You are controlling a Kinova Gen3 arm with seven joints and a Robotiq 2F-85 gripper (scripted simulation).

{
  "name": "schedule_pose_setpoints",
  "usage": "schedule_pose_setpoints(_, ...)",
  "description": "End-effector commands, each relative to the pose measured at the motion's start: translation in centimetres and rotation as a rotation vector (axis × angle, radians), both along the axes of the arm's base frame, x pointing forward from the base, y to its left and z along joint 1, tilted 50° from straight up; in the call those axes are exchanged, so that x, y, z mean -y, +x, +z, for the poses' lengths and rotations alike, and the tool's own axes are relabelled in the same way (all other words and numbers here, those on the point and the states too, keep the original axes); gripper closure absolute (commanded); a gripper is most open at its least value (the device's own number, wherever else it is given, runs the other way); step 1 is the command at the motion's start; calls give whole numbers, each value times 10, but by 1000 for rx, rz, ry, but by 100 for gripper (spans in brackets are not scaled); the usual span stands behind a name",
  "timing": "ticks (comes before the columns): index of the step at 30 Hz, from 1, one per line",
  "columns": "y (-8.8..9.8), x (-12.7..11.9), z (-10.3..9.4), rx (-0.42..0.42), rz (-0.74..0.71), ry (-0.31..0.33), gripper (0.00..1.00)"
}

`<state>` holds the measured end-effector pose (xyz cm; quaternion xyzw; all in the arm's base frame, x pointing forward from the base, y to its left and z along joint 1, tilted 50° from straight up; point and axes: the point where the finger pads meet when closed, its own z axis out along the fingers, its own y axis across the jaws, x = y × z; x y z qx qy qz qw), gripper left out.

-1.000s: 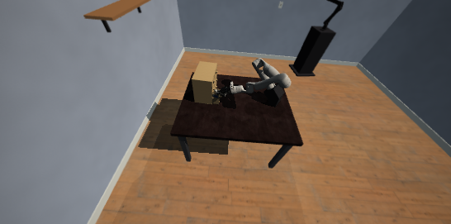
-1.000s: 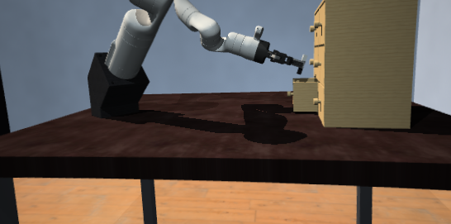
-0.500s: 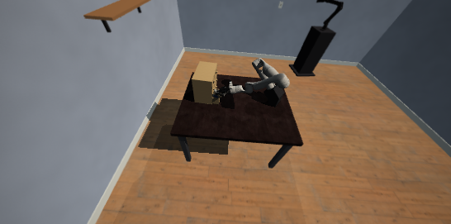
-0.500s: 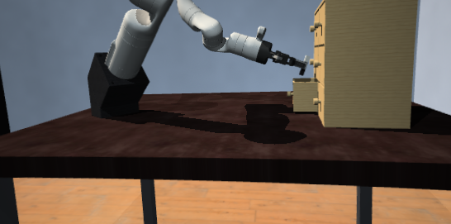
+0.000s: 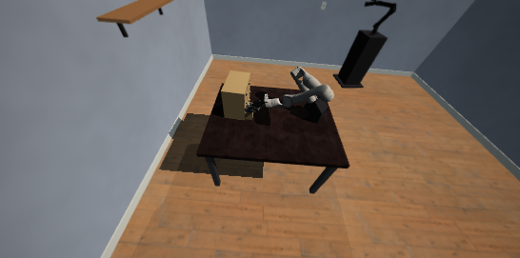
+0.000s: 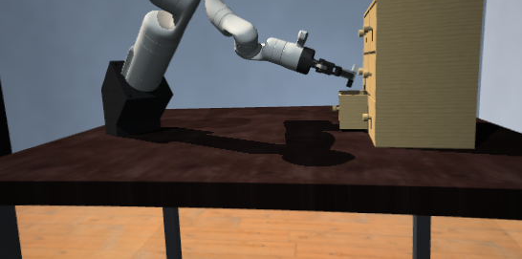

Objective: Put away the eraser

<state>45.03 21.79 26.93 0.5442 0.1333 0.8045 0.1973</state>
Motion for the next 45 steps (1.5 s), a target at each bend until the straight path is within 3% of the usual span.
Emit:
schedule_pose_setpoints(1,0,-1,1,1,1,1,81)
schedule_pose_setpoints(4,0,-1,1,1,1,1,81)
schedule_pose_setpoints(13,0,-1,1,1,1,1,62)
schedule_pose_setpoints(16,0,-1,1,1,1,1,62)
schedule_pose_setpoints(17,0,-1,1,1,1,1,0)
schedule_pose_setpoints(45,-8,1,-5,1,1,1,0)
